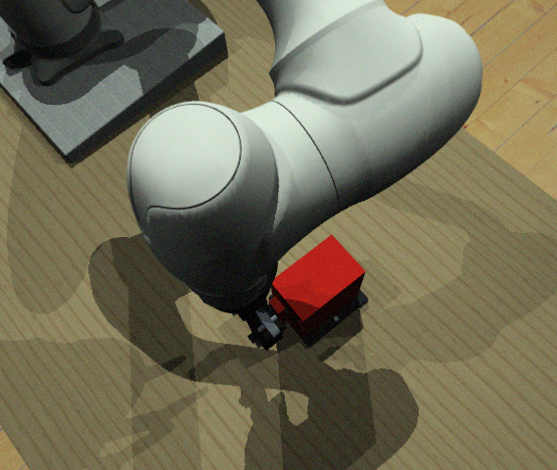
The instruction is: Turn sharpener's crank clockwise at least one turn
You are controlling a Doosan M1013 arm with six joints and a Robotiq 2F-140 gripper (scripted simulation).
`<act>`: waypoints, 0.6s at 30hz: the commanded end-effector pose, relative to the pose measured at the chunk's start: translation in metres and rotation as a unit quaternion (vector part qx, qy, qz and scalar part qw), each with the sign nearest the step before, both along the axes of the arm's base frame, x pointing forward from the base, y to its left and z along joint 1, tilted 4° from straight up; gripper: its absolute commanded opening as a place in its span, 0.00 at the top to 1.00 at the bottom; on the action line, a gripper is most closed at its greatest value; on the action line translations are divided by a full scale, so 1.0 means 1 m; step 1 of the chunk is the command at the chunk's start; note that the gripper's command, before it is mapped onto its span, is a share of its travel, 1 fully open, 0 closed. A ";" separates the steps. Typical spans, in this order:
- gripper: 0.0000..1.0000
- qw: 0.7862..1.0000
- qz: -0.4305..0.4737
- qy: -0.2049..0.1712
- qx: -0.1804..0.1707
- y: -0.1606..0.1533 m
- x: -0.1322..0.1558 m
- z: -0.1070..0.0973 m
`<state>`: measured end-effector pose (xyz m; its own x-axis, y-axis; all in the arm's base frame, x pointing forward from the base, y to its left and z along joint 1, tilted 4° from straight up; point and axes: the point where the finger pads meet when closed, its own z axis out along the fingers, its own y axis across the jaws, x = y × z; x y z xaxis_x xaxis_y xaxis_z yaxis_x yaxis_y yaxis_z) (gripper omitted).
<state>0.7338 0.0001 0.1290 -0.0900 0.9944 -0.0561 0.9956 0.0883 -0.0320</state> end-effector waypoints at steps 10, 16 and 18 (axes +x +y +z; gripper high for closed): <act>0.68 1.000 0.000 0.000 0.000 0.002 0.001 0.028; 0.68 1.000 0.000 0.000 0.000 0.002 0.001 0.037; 0.68 1.000 0.000 0.000 0.000 0.002 0.001 0.039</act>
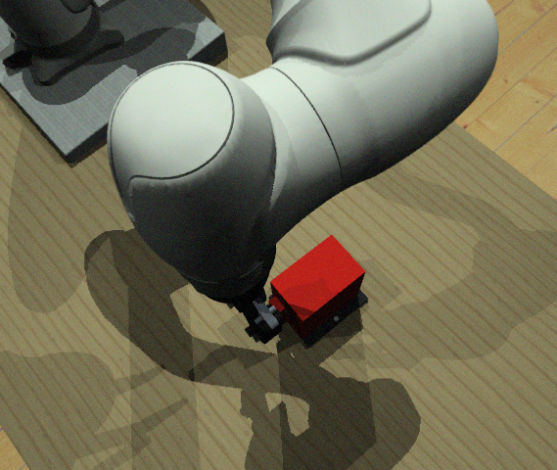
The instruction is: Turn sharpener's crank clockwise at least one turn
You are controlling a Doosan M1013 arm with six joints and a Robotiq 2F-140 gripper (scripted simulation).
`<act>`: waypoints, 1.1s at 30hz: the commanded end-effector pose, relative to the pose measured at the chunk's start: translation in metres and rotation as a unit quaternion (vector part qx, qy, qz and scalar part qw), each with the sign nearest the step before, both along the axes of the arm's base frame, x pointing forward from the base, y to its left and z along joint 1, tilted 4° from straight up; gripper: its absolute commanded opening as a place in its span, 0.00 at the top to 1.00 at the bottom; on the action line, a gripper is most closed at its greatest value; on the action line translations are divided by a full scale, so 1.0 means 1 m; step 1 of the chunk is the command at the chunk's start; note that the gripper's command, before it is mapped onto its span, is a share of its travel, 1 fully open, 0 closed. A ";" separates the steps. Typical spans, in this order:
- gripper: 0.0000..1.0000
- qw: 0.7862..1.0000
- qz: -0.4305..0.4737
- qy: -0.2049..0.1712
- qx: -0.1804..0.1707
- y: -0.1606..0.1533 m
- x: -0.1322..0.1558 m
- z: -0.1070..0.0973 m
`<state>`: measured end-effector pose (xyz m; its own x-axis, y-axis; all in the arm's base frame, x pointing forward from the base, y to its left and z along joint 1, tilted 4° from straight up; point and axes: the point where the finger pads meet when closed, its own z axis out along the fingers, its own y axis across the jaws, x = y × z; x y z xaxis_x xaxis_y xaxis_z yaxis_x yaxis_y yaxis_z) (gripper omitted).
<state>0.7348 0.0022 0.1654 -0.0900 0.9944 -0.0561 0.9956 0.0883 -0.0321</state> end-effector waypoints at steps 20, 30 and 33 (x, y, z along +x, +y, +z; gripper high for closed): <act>1.00 1.000 0.000 0.000 0.000 0.000 0.000 0.003; 1.00 1.000 0.000 0.000 0.000 0.000 0.000 0.003; 1.00 1.000 0.000 0.000 0.000 0.000 0.000 0.003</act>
